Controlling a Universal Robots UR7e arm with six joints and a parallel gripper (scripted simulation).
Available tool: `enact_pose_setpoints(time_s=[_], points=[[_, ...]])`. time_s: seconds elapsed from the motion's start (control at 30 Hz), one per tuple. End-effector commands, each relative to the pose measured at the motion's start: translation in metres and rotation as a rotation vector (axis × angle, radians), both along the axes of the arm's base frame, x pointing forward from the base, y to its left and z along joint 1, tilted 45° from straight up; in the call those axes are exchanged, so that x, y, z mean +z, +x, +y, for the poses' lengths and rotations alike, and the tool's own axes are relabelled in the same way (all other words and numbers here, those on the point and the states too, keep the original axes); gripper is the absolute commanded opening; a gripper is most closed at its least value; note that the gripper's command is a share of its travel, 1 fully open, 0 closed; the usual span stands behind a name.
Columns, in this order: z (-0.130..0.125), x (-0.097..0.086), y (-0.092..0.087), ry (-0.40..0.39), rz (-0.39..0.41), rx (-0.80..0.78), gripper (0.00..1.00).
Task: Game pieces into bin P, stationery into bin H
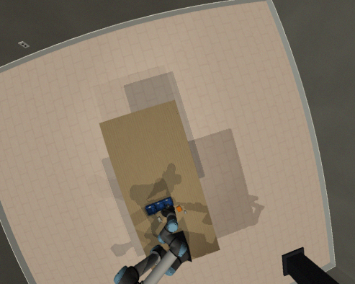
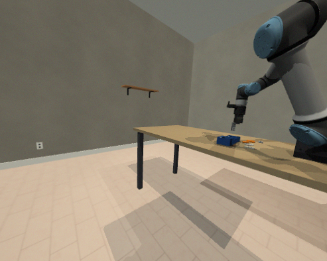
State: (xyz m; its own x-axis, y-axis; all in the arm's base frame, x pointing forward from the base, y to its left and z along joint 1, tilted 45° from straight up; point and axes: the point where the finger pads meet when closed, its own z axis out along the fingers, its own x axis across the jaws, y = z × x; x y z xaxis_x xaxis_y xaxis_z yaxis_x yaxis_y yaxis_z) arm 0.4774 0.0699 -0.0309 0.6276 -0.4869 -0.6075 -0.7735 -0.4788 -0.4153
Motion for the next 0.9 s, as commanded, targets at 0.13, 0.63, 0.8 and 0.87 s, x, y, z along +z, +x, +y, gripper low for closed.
enact_pose_setpoints(time_s=[0.13, 0.63, 0.8, 0.87], points=[[-0.0001, 0.0005, 0.0011, -0.045, 0.183, -0.171, 0.31], [-0.0004, 0.0001, -0.0002, -0.092, 0.391, -0.371, 0.31], [0.0033, -0.0036, -0.0007, -0.092, 0.391, -0.371, 0.31], [0.0052, -0.0055, -0.0009, -0.092, 0.391, -0.371, 0.31]])
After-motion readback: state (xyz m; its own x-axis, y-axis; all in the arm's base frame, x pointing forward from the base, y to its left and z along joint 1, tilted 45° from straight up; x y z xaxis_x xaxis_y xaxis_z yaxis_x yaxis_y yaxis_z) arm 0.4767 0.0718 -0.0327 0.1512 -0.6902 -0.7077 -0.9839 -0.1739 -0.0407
